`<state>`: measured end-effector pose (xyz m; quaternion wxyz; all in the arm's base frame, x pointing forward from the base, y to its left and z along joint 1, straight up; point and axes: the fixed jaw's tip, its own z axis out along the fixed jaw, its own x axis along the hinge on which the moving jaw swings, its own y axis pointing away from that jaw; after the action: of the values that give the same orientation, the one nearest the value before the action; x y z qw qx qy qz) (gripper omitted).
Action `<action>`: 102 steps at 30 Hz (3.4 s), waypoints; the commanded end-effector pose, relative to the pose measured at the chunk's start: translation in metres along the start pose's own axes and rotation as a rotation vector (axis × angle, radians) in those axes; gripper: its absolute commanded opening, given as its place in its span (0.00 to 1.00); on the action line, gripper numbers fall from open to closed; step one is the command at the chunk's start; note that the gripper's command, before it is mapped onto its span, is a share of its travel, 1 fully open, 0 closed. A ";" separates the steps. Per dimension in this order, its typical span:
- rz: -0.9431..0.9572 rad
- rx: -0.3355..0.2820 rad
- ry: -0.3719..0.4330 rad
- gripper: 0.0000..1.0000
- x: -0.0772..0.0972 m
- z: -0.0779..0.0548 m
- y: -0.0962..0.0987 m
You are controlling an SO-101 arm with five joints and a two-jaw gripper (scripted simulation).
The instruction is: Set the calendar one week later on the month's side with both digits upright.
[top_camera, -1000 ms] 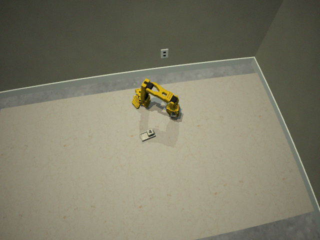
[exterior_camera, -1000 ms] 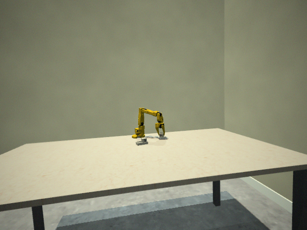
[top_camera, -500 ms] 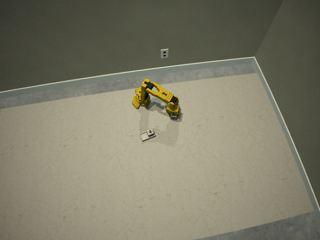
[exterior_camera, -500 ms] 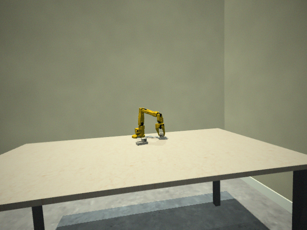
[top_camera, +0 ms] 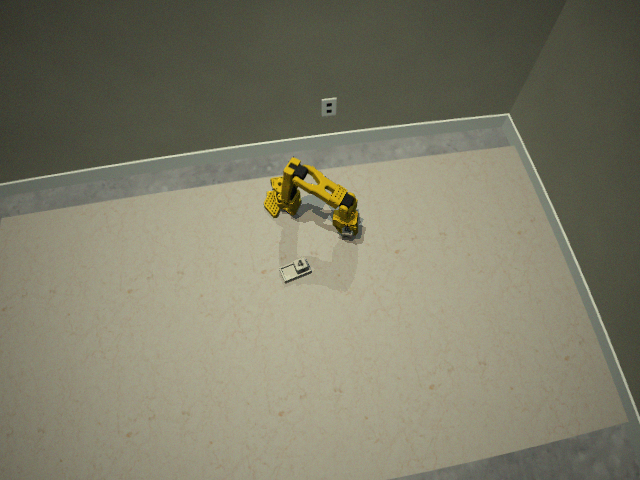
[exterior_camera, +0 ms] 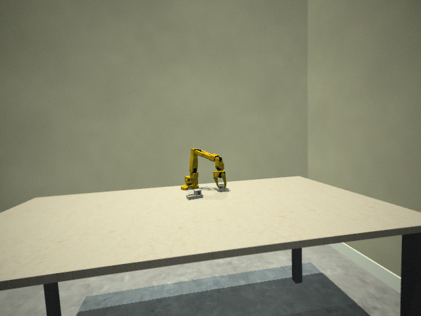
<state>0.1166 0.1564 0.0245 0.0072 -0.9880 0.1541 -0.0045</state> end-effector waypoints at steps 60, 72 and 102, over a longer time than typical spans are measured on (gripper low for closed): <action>-0.001 0.021 0.005 0.35 -0.001 0.004 -0.003; -0.001 0.021 0.005 0.36 -0.001 0.001 -0.003; -0.001 0.021 0.005 0.36 -0.001 -0.057 -0.002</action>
<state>0.1136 0.1524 0.0685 -0.0148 -0.9879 0.1541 0.0067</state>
